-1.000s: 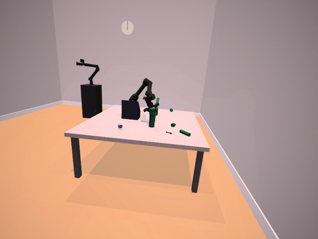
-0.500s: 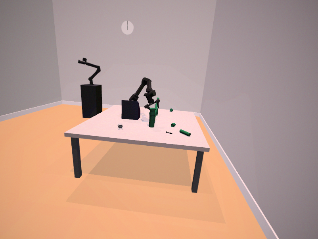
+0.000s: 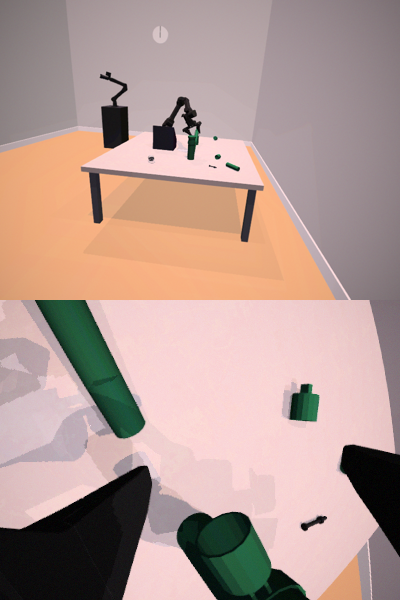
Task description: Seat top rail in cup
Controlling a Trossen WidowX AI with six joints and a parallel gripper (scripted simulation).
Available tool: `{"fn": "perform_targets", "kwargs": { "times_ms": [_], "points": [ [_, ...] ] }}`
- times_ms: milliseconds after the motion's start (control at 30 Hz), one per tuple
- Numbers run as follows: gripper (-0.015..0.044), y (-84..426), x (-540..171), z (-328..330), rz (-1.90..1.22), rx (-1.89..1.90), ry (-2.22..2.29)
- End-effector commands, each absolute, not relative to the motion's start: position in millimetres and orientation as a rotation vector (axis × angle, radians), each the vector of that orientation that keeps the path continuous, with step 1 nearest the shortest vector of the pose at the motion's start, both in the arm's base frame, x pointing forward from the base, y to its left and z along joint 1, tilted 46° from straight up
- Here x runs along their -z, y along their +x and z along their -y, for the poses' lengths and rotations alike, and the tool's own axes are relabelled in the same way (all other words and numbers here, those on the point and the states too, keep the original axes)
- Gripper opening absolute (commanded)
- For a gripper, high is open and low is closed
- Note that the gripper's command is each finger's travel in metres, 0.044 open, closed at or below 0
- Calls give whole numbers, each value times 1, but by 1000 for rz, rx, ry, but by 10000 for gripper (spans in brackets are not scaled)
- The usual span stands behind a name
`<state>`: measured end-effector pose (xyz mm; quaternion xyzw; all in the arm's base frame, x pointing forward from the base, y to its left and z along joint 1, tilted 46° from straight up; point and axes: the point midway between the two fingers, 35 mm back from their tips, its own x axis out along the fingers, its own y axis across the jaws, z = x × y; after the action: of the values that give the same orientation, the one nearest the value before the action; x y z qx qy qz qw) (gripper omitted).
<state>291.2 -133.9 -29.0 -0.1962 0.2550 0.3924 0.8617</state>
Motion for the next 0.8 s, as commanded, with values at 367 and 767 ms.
{"fn": "perform_targets", "kwargs": {
  "times_ms": [367, 767],
  "points": [
    [440, 270, -85, 113, -943, -352, 721],
    [440, 269, -87, 112, -950, -338, 749]
  ]
}}
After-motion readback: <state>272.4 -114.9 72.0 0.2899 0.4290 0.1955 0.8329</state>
